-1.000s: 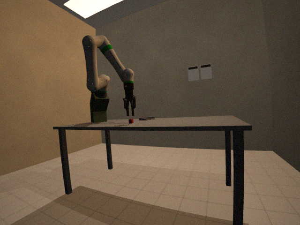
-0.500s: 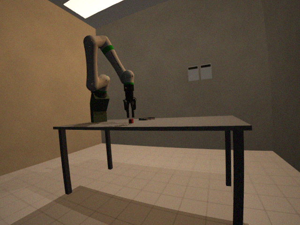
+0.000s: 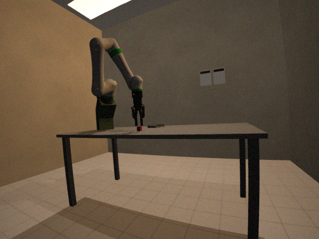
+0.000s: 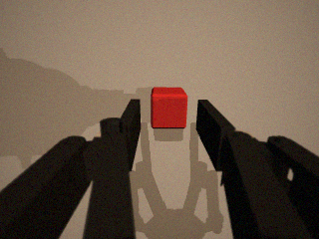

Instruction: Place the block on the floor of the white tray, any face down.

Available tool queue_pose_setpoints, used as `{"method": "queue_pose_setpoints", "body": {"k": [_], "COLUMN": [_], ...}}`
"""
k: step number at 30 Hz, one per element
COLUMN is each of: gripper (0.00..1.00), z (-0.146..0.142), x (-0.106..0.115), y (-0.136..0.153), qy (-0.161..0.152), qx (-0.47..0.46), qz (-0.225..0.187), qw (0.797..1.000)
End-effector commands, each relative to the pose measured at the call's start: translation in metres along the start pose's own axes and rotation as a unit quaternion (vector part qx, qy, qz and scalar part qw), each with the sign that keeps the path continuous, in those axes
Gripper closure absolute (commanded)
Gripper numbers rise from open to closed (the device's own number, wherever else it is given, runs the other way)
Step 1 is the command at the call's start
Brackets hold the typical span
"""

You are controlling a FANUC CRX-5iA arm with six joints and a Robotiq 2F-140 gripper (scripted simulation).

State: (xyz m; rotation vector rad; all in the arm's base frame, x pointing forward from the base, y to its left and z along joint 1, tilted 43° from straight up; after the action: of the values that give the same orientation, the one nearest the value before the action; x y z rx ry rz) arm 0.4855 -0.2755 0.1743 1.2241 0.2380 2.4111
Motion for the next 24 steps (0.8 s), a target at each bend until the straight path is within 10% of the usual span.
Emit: {"method": "queue_pose_setpoints", "body": {"k": [1, 24], "gripper": [0.61, 0.61], "z": [0.001, 0.001], "x": [0.000, -0.015], "y": [0.000, 0.000], "qy": [0.001, 0.001], "qx": [0.000, 0.000], "qz": [0.000, 0.000], "qw": [1.000, 1.000]}}
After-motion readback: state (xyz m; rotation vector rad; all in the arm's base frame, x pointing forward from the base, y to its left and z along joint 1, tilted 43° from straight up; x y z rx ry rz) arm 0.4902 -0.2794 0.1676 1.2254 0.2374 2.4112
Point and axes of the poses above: the point where the finger pads meet when closed, its own x axis back along the fingers, its own z axis across the jaws, y = z × x, the point moved 1 cm from there along x, back along the fingers, and after that the axes turned 2 degrees about x, right-handed, at the moved point
